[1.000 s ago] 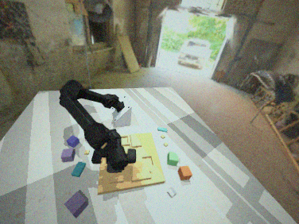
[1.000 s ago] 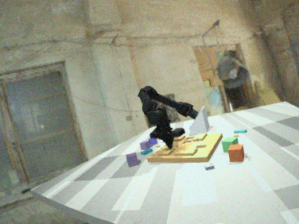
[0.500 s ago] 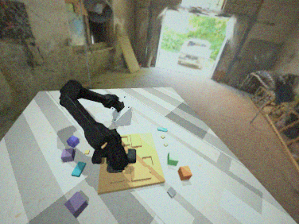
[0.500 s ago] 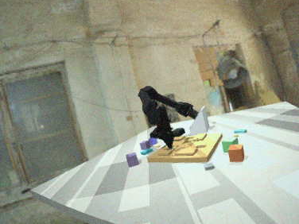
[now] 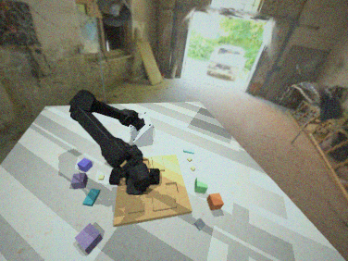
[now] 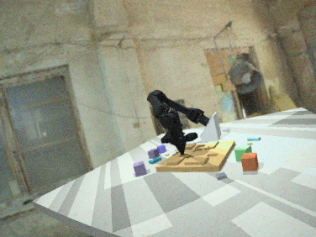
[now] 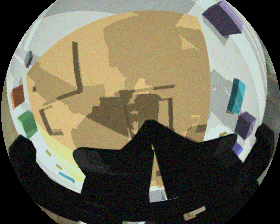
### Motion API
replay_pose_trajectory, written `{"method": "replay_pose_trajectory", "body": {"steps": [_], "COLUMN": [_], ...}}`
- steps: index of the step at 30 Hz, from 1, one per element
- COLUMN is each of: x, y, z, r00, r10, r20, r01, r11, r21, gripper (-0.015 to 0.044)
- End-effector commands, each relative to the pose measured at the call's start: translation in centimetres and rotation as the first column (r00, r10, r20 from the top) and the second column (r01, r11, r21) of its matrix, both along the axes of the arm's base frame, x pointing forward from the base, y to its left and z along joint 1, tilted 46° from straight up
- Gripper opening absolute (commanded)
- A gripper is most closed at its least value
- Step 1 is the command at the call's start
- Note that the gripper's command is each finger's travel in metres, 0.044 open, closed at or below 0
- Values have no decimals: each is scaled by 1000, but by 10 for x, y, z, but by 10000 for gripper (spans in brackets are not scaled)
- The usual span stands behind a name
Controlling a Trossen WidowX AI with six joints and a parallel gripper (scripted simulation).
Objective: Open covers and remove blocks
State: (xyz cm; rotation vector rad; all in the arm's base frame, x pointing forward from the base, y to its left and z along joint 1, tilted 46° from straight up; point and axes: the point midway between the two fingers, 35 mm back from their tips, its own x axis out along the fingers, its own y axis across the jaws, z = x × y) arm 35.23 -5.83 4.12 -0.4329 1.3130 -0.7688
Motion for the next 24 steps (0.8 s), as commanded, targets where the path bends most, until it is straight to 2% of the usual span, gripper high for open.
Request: {"method": "replay_pose_trajectory", "body": {"steps": [1,24], "x": [-6,-12], "y": [1,4], "z": [-1,-1], "r00": [1000,1000], "r10": [-7,-9], "r20": [9,15], "r01": [7,9], "r11": [1000,1000], "r21": [-2,-3], "gripper": [0,0]}}
